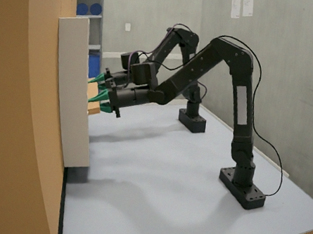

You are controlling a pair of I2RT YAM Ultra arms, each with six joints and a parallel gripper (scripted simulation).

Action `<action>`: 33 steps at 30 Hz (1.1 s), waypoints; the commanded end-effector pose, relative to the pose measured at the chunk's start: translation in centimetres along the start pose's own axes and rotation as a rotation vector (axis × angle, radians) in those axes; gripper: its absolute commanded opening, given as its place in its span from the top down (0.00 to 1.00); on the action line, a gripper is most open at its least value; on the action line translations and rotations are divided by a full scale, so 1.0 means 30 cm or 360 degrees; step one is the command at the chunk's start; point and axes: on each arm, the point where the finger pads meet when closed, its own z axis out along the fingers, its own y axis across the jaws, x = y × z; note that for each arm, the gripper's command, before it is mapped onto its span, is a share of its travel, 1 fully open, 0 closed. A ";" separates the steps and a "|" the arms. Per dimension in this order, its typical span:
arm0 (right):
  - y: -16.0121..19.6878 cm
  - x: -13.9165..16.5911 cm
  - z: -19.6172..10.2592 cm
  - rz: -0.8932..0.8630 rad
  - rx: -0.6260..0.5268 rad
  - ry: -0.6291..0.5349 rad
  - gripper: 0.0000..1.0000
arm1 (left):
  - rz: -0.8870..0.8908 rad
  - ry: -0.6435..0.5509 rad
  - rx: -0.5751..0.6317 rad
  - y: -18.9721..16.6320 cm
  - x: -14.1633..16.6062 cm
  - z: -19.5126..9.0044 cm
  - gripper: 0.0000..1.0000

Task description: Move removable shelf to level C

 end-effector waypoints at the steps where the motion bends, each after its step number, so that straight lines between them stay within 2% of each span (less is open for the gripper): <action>1: -0.231 0.005 -0.050 0.0012 0.0305 0.0012 1.00 | -0.0044 0.0034 -0.0260 0.196 0.021 -0.047 1.00; 33: -0.205 0.004 -0.166 0.0012 0.0305 0.0012 1.00 | -0.0044 0.0034 -0.0260 0.160 0.018 -0.161 1.00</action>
